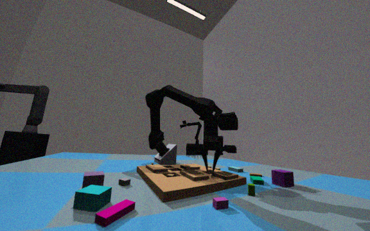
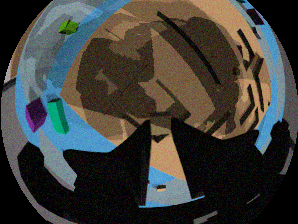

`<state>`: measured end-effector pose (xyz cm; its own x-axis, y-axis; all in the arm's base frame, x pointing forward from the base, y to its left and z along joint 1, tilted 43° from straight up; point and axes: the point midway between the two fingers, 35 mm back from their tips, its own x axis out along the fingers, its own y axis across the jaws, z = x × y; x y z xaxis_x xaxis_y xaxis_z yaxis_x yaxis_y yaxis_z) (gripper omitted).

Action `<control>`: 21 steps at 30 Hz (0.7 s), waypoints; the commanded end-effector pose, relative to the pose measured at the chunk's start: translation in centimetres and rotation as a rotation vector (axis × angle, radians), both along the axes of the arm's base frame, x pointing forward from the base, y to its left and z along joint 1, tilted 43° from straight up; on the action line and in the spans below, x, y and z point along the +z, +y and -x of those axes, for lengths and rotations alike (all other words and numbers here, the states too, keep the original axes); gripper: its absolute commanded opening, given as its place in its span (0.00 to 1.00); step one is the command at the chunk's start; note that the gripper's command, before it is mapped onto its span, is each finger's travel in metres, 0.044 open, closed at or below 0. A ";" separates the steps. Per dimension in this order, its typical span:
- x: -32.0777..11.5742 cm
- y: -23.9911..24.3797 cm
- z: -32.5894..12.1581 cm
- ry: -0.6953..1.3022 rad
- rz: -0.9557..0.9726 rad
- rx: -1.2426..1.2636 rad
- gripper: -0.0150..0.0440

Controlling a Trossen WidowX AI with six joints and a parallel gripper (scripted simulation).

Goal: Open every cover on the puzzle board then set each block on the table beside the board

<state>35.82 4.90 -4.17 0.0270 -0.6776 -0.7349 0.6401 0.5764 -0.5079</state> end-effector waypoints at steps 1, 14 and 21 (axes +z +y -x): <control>0.4 0.3 0.0 -0.001 -0.005 -0.005 0.39; 1.6 1.4 0.1 0.001 -0.003 -0.005 0.39; 2.3 2.0 0.2 0.002 -0.002 -0.005 0.39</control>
<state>35.63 6.68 -2.14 0.0250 -0.6798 -0.7330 0.6378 0.5754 -0.5119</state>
